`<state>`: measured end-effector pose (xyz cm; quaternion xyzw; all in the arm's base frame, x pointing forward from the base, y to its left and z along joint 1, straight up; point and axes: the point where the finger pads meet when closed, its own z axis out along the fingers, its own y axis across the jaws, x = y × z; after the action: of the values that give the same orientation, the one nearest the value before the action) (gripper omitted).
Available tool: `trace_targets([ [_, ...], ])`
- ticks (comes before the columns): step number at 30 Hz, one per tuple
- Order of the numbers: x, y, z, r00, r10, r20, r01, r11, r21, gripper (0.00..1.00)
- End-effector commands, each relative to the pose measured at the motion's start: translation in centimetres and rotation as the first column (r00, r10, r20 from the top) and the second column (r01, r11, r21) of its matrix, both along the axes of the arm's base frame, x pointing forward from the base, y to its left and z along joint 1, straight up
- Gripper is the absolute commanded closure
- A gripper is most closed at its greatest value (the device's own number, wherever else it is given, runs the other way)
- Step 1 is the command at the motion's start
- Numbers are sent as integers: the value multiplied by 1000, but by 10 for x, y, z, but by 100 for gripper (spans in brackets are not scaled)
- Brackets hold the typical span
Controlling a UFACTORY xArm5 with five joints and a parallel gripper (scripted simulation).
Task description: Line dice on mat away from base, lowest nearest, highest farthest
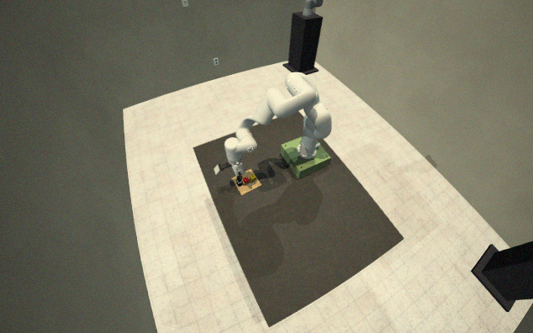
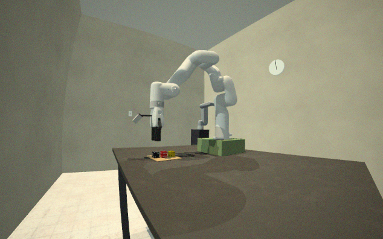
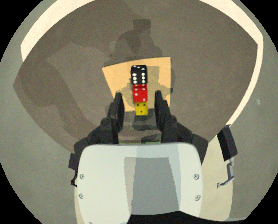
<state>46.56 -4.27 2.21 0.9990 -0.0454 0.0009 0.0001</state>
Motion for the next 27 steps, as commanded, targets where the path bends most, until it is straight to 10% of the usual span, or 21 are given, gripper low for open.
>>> trace_targets([
  [1, 1, 0, 6, 1000, 0, 2, 0, 1000, 0, 53],
  [2, 1, 0, 6, 1000, 0, 2, 0, 1000, 0, 0],
  [27, 1, 0, 7, 1000, 0, 2, 0, 1000, 0, 0],
])
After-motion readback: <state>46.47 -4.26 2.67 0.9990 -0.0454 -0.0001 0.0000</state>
